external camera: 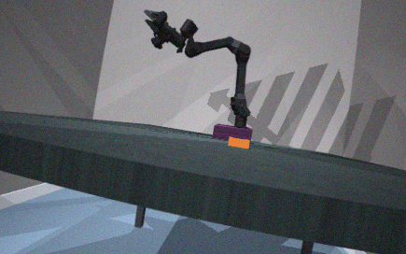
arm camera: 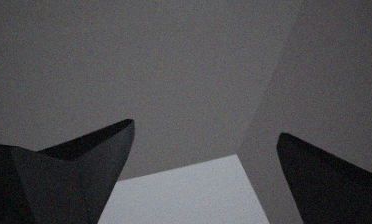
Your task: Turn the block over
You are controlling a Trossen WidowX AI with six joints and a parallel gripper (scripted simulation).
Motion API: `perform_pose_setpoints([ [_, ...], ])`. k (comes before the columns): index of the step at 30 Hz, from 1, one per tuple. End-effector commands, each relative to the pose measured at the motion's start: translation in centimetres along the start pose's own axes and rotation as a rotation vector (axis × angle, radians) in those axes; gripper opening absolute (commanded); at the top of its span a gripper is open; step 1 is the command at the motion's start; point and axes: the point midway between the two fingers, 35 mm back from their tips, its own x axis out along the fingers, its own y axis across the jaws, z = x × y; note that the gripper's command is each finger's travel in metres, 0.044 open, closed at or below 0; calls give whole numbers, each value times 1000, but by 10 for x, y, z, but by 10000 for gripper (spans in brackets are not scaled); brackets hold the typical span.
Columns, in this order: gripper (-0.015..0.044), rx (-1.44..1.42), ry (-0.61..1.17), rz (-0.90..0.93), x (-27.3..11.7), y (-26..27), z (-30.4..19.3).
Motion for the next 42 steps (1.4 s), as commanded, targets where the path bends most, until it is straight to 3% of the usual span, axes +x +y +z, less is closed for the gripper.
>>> perform_pose_setpoints([
  [1,426,14,-7,-4,0,-2,2],
  [10,440,642,-410,-96,-13,-119,80],
  [20,440,1078,-822,-11,-68,-220,136],
  [31,440,1391,-1269,336,-159,-306,180],
  [42,440,1467,-1549,887,-271,-358,196],
])
